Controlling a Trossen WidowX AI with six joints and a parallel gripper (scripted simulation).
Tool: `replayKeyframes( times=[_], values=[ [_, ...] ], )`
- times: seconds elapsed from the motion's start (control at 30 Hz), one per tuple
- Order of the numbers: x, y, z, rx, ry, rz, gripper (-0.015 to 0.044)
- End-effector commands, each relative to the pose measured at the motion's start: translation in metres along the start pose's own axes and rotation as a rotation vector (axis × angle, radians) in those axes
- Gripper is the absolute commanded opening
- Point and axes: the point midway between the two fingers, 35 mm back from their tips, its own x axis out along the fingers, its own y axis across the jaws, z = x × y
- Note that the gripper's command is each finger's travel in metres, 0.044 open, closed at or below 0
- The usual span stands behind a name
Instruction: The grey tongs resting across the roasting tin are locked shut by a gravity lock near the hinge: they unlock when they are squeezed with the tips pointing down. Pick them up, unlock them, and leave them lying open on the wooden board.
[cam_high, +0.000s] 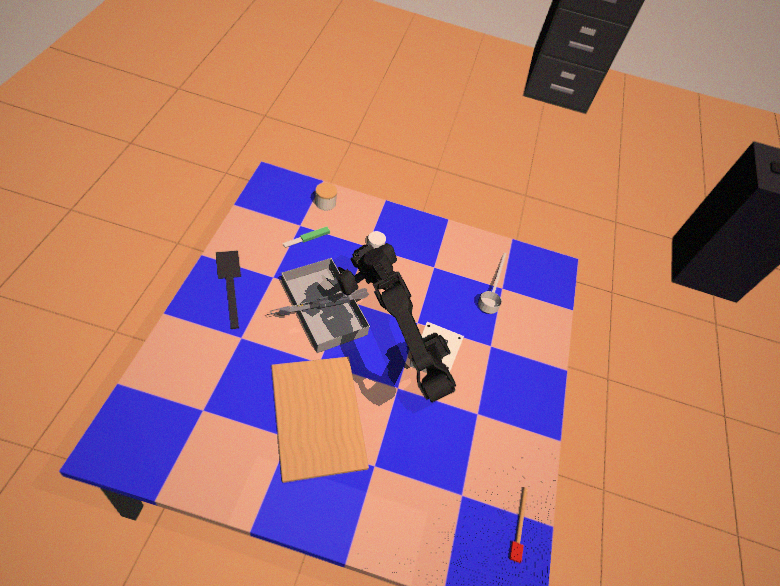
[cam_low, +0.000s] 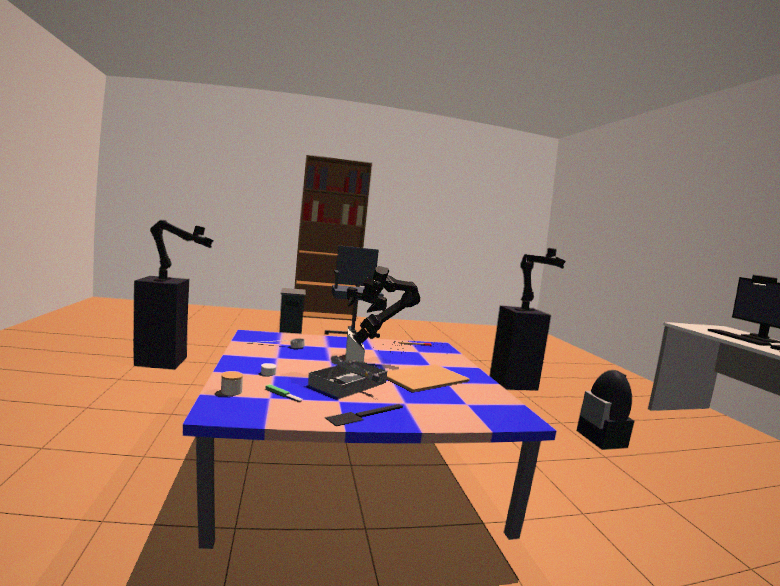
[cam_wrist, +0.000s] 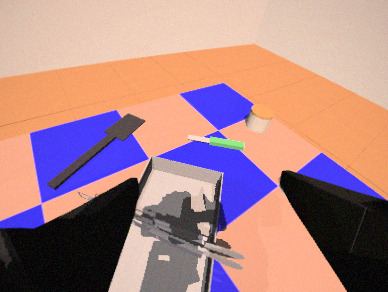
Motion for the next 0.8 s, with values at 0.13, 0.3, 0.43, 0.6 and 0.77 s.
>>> replayKeyframes(
  times=[0.13, 0.3, 0.43, 0.6, 0.77],
  values=[
    [0.084, 0.024, -0.041, 0.870, 0.499, -0.148, 0.0440],
    [0.107, 0.031, -0.061, 1.128, 0.632, -0.293, 0.0440],
    [0.125, 0.036, -0.079, 1.324, 0.721, -0.442, 0.0440],
    [0.145, 0.042, -0.105, 1.552, 0.801, -0.669, 0.0440],
    [0.162, 0.046, -0.131, 1.747, 0.837, -0.923, 0.0440]
  ],
)
